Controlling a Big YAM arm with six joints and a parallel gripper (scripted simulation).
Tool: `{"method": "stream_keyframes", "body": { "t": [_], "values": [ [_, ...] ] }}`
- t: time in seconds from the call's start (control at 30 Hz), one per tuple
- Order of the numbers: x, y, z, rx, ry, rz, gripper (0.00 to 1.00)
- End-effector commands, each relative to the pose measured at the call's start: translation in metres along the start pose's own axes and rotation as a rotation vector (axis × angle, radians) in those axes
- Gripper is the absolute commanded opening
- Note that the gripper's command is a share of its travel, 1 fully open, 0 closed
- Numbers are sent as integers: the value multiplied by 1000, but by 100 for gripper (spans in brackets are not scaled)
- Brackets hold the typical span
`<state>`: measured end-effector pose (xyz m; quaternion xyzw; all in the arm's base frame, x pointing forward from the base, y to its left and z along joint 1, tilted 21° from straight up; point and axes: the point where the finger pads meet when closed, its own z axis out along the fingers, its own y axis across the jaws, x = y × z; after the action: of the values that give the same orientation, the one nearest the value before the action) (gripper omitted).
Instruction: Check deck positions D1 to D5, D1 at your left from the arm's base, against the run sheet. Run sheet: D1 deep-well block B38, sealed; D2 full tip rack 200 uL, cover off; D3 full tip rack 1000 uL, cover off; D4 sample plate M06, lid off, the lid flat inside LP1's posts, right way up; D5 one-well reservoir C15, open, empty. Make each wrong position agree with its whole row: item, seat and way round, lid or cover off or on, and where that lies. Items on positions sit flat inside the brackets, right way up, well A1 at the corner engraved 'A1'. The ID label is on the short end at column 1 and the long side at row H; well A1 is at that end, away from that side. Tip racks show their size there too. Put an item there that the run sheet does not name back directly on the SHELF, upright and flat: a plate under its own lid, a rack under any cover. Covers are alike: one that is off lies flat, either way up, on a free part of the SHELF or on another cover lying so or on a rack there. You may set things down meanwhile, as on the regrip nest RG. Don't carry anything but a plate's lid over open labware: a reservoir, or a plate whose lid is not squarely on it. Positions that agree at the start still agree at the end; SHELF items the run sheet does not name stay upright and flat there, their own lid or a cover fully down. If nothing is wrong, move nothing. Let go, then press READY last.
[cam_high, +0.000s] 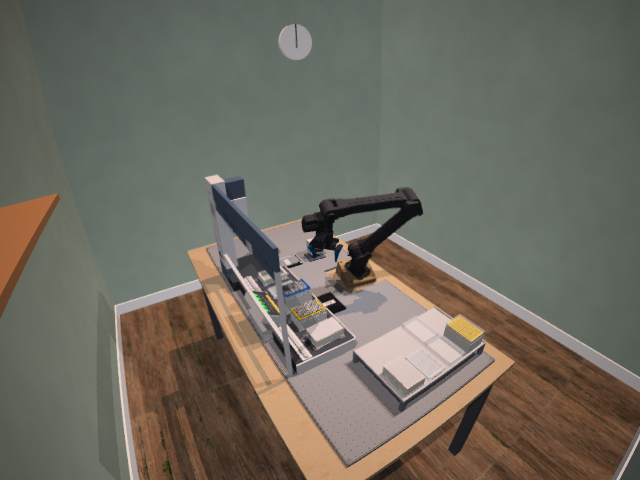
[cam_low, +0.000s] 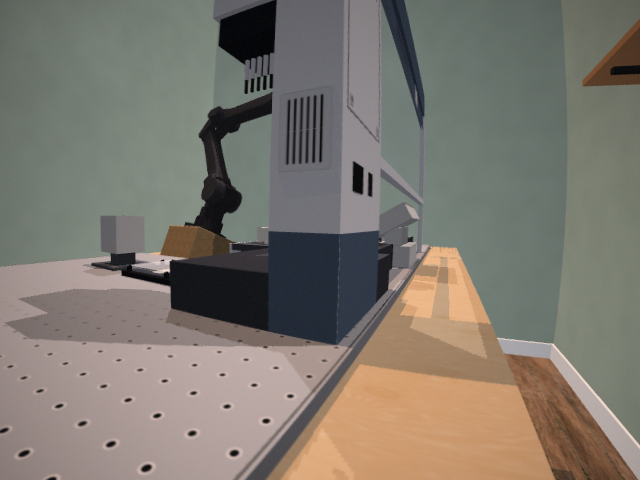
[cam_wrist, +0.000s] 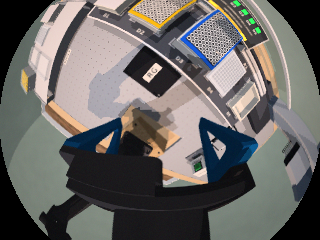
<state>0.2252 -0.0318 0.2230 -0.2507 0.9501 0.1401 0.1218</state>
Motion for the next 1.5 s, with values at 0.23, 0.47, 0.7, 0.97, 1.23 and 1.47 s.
{"method": "stream_keyframes", "body": {
  "t": [0.23, 0.47, 0.7, 0.97, 1.23, 1.47],
  "values": [
    [-16, -5, -21, 32, -23, 196, 100],
    [-15, -5, -20, 22, -14, 319, 100],
    [-14, -4, -19, 15, -6, 439, 100],
    [-15, -5, -20, 10, -4, 600, 100],
    [-16, -18, -23, 25, -28, 691, 100],
    [-9, -55, -20, 28, -17, 672, 100]
  ]
}}
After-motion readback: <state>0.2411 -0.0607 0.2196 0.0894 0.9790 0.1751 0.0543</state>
